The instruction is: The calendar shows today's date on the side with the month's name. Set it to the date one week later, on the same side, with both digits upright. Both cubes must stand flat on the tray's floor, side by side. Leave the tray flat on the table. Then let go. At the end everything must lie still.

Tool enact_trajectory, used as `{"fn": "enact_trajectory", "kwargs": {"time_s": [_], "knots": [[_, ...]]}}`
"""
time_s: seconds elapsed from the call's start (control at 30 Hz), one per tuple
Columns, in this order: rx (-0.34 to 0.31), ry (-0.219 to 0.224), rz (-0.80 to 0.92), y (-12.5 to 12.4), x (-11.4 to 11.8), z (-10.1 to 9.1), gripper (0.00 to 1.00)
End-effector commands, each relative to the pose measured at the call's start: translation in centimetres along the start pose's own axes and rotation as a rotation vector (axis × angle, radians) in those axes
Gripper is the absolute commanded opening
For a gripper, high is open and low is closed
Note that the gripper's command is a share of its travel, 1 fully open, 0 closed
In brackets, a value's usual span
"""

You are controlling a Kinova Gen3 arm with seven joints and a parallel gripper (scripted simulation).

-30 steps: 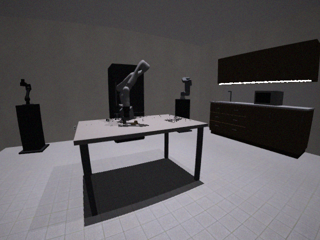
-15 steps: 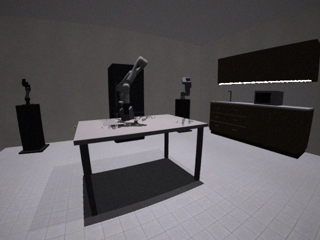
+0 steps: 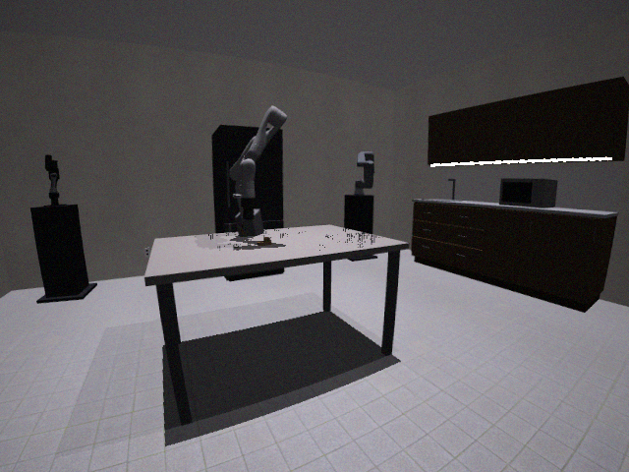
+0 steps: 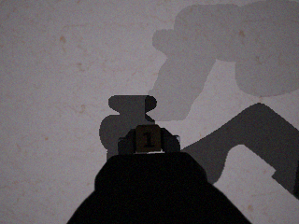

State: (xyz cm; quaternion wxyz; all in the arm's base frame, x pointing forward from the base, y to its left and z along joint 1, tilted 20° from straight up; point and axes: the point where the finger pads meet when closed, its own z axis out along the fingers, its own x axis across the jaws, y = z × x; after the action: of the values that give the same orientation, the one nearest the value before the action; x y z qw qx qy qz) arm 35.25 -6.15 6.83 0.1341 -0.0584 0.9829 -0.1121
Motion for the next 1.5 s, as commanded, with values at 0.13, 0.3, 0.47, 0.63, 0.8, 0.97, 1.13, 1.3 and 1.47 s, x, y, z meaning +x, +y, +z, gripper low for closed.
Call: {"fn": "enact_trajectory", "kwargs": {"time_s": [0.13, 0.3, 0.47, 0.63, 0.8, 0.97, 1.13, 1.3, 1.47], "knots": [[-0.008, -0.008, -0.006, 0.4, -0.3, -1.1, 0.57], [-0.008, -0.008, -0.006, 0.4, -0.3, -1.7, 0.57], [-0.008, -0.008, -0.006, 0.4, -0.3, -2.1, 0.57], [-0.008, -0.008, -0.006, 0.4, -0.3, -2.4, 0.57], [-0.008, -0.008, -0.006, 0.4, -0.3, -2.5, 0.57], [-0.008, -0.008, -0.006, 0.4, -0.3, -2.6, 0.57], [-0.008, -0.008, -0.006, 0.4, -0.3, -2.6, 0.57], [-0.008, -0.008, -0.006, 0.5, -0.3, -2.6, 0.57], [-0.010, -0.006, -0.006, 2.6, -0.4, -2.7, 0.57]]}}
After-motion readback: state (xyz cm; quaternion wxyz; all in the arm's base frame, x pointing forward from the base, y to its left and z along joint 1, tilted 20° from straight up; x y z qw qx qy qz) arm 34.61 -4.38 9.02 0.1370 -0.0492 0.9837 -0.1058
